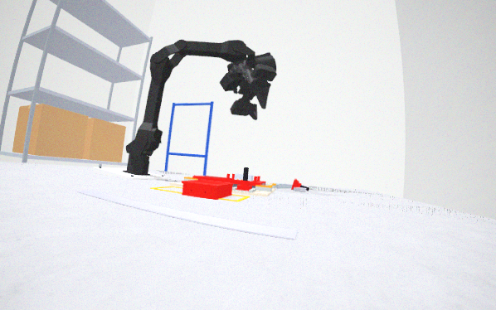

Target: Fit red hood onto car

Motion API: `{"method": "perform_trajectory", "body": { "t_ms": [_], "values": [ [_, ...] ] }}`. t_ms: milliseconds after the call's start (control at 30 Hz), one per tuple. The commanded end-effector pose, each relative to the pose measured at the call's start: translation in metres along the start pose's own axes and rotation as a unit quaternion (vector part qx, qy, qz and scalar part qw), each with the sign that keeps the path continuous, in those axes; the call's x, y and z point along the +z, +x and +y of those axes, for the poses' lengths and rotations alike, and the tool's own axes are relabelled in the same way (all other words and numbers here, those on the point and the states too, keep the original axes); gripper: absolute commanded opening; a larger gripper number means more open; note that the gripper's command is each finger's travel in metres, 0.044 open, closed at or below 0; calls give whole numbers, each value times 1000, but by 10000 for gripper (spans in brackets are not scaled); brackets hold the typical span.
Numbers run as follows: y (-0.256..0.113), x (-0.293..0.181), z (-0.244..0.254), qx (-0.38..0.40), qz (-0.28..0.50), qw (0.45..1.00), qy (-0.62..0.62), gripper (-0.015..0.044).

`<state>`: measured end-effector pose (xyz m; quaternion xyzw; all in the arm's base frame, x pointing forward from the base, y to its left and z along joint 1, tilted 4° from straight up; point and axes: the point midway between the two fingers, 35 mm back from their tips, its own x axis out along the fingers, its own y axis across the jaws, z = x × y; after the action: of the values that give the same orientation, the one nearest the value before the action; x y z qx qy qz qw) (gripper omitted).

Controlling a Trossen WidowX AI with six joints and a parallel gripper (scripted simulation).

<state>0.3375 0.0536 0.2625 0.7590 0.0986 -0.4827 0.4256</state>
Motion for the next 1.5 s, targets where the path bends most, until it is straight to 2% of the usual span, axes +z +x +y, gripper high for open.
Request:
{"method": "perform_trajectory", "body": {
  "t_ms": [0, 233, 267, 500, 767, 1133, 1467],
  "values": [
    [1, 0, 0, -1, -1, 1000, -6, 246],
    [22, 15, 7, -32, -17, 967, -251, 429],
    [25, 18, 8, -38, -17, 957, -288, 440],
    [48, 36, 15, -80, -6, 841, -536, 440],
    [72, 60, 22, -117, 36, 637, -761, 440],
    [93, 87, 27, -129, 97, 410, -898, 440],
    [108, 109, 30, -110, 156, 188, -963, 440]
  ]
}}
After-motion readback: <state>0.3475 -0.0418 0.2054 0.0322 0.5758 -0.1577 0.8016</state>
